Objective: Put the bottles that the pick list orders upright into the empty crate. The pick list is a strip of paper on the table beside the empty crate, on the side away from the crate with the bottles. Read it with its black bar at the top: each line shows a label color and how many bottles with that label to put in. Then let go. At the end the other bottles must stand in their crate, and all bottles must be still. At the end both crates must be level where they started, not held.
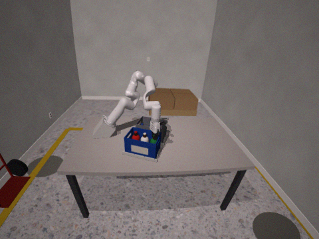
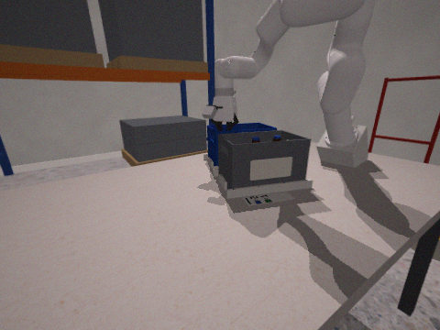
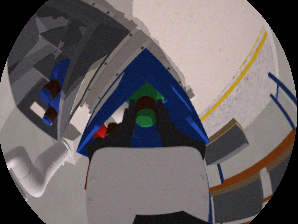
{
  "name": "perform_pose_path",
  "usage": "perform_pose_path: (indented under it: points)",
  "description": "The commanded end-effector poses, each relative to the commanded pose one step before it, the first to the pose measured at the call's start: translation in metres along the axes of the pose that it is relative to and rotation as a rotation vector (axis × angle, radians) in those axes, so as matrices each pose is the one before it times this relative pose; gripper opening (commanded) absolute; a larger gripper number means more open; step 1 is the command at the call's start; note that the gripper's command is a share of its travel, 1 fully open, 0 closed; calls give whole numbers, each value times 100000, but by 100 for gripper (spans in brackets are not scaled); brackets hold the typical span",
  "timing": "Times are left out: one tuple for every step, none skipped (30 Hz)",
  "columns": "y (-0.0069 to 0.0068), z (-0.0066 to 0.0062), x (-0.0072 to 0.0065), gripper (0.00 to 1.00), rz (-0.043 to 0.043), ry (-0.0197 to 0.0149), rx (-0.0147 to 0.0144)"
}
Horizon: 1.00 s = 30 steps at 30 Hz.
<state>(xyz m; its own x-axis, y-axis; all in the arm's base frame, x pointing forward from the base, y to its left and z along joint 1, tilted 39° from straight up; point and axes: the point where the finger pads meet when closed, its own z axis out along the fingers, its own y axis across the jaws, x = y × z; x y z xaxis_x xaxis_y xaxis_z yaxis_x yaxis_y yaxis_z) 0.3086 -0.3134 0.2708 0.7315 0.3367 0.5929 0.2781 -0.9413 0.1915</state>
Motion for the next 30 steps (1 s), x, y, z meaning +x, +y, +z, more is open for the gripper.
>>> perform_pose_path:
  points:
    - [117, -127, 72, 0, -132, 64, -374]
    - [0, 0, 0, 0, 0, 0, 0]
    - [0, 0, 0, 0, 0, 0, 0]
    - [0, 0, 0, 0, 0, 0, 0]
    - [0, 0, 0, 0, 0, 0, 0]
    - [5, -165, 3, 0, -5, 1, -20]
    - [0, -174, 0, 0, 0, 0, 1]
    - [0, -167, 0, 0, 0, -1, 0]
    - [0, -167, 0, 0, 0, -1, 0]
    - [0, -167, 0, 0, 0, -1, 0]
    - [0, -167, 0, 0, 0, -1, 0]
    - [0, -167, 0, 0, 0, -1, 0]
    - [0, -167, 0, 0, 0, -1, 0]
    - [0, -167, 0, 0, 0, -1, 0]
    - [0, 0, 0, 0, 0, 0, 0]
    - [0, 0, 0, 0, 0, 0, 0]
    - [0, -167, 0, 0, 0, -1, 0]
    - [0, -167, 0, 0, 0, -1, 0]
    - [0, -167, 0, 0, 0, -1, 0]
    - [0, -167, 0, 0, 0, -1, 0]
    - [0, -167, 0, 0, 0, -1, 0]
    - [0, -167, 0, 0, 0, -1, 0]
    - [0, -167, 0, 0, 0, -1, 0]
    - [0, -167, 0, 0, 0, -1, 0]
    - [0, -167, 0, 0, 0, -1, 0]
    - [0, -167, 0, 0, 0, -1, 0]
    - [0, -167, 0, 0, 0, -1, 0]
    - [0, -167, 0, 0, 0, -1, 0]
    - [0, -167, 0, 0, 0, -1, 0]
    - [0, -167, 0, 0, 0, -1, 0]
